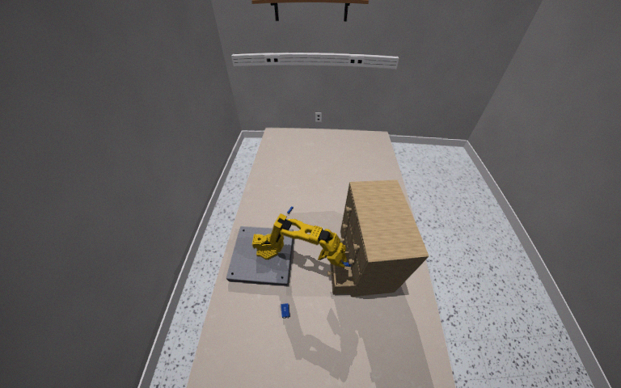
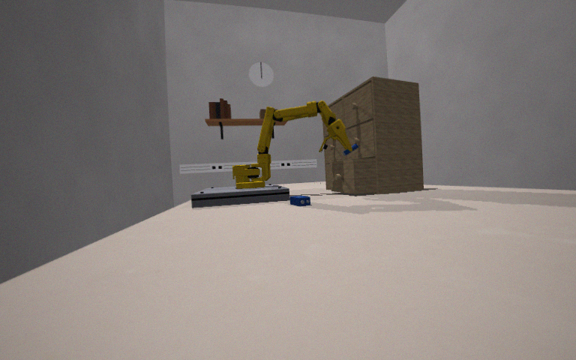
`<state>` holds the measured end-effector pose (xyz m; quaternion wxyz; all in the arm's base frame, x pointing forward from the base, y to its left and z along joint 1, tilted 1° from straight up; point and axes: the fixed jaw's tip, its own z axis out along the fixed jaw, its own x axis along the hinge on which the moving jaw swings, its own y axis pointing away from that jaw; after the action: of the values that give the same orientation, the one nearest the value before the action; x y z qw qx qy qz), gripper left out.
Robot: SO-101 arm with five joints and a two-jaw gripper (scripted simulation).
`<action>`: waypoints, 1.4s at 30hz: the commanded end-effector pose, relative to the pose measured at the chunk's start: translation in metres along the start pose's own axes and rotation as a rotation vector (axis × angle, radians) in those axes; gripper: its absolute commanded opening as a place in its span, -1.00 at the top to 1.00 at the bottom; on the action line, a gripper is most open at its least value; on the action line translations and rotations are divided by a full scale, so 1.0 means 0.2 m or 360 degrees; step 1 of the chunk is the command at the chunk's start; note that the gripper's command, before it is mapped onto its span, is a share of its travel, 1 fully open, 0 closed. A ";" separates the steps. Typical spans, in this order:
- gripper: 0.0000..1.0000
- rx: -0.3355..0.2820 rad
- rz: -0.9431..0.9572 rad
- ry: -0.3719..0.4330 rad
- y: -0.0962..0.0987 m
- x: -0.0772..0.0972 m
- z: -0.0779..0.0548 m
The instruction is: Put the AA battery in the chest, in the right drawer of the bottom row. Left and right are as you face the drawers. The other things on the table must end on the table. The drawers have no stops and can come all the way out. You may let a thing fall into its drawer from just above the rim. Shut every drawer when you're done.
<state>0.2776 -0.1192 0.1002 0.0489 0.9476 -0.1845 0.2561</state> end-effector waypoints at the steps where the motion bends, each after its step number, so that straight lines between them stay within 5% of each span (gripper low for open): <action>1: 1.00 -0.0003 0.0001 0.0008 0.01 0.01 0.00; 28: 1.00 -0.0006 0.0005 0.0008 0.01 0.01 0.00; 34: 1.00 -0.0005 0.0001 0.0008 0.01 -0.03 0.08; 42: 1.00 -0.0005 0.0001 0.0008 0.01 -0.03 0.08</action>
<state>0.2817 -0.1216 0.0881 0.0507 0.9452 -0.1850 0.2642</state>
